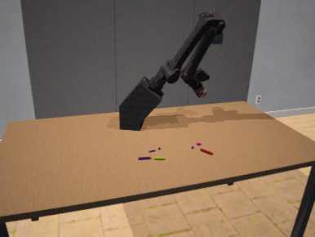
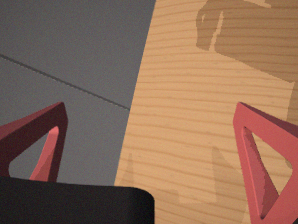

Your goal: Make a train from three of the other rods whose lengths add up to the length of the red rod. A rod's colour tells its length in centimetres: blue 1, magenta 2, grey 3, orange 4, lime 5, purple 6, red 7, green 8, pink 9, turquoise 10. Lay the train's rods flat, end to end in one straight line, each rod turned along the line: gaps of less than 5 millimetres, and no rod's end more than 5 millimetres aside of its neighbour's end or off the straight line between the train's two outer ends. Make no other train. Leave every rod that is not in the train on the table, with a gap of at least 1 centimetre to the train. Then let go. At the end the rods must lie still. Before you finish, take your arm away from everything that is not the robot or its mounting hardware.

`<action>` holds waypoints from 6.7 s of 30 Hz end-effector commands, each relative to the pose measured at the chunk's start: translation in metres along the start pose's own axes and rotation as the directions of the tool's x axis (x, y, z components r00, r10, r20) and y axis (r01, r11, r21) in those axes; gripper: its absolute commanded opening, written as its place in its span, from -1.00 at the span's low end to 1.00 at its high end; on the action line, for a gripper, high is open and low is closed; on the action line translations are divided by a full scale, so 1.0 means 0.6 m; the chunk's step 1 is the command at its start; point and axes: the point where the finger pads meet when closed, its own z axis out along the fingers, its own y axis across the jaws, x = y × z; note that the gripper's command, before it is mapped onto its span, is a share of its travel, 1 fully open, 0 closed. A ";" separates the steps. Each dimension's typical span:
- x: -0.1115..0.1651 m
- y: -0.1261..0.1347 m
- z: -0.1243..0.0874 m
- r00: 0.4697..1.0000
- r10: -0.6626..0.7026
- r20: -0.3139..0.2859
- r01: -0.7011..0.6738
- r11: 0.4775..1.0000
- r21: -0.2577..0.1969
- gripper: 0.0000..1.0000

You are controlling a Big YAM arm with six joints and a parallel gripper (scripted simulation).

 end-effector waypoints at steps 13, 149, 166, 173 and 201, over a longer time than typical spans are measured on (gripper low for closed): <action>-0.002 0.001 0.000 1.000 -0.001 0.004 0.001 1.000 -0.002 1.00; -0.082 -0.788 -1.039 0.814 0.475 -0.336 0.320 0.116 0.940 1.00; 0.155 -0.711 -0.989 0.668 0.471 -0.576 0.325 0.511 0.796 1.00; 0.238 -0.662 -0.954 0.652 0.402 -0.643 0.291 0.650 0.702 1.00; 0.344 -0.564 -0.879 0.699 0.208 -0.684 0.259 0.818 0.513 1.00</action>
